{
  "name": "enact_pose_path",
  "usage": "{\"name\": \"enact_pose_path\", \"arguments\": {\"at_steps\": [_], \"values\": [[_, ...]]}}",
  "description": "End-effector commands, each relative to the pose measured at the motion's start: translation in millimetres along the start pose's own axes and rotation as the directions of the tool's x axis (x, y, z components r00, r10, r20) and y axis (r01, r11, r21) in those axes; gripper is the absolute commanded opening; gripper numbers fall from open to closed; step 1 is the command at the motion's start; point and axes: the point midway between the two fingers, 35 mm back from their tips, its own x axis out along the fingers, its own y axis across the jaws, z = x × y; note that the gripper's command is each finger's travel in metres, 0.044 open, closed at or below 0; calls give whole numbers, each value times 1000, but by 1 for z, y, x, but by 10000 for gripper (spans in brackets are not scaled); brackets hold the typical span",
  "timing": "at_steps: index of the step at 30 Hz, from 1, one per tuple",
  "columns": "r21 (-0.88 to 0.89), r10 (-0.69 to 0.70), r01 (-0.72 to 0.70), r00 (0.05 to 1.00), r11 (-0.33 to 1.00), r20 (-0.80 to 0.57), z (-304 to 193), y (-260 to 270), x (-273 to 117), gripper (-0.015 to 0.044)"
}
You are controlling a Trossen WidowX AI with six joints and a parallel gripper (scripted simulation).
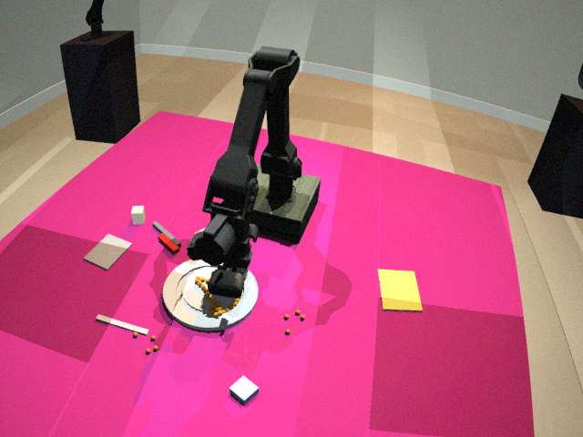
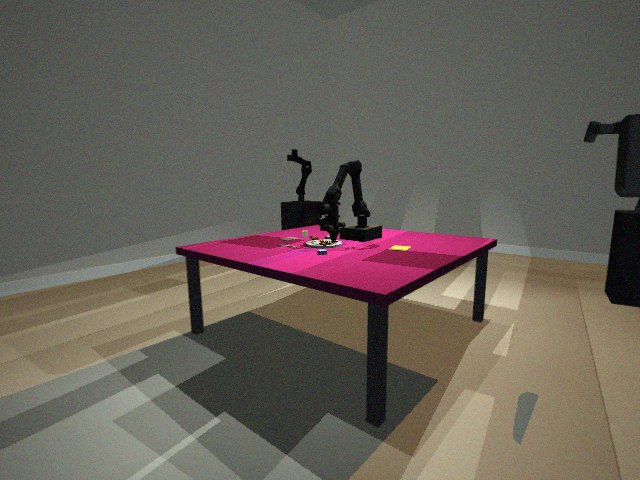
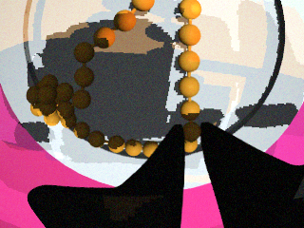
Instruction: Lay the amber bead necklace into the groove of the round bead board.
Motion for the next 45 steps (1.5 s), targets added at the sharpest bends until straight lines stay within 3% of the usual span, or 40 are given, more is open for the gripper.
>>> {"name": "enact_pose_path", "arguments": {"at_steps": [1,32,45], "values": [[0,0,0,1000,1000,0,0,0,0,0],[7,0,0,1000,1000,2,-8,-11,2,0],[2,2,-2,1000,1000,1,-8,-10,-2,341]]}}
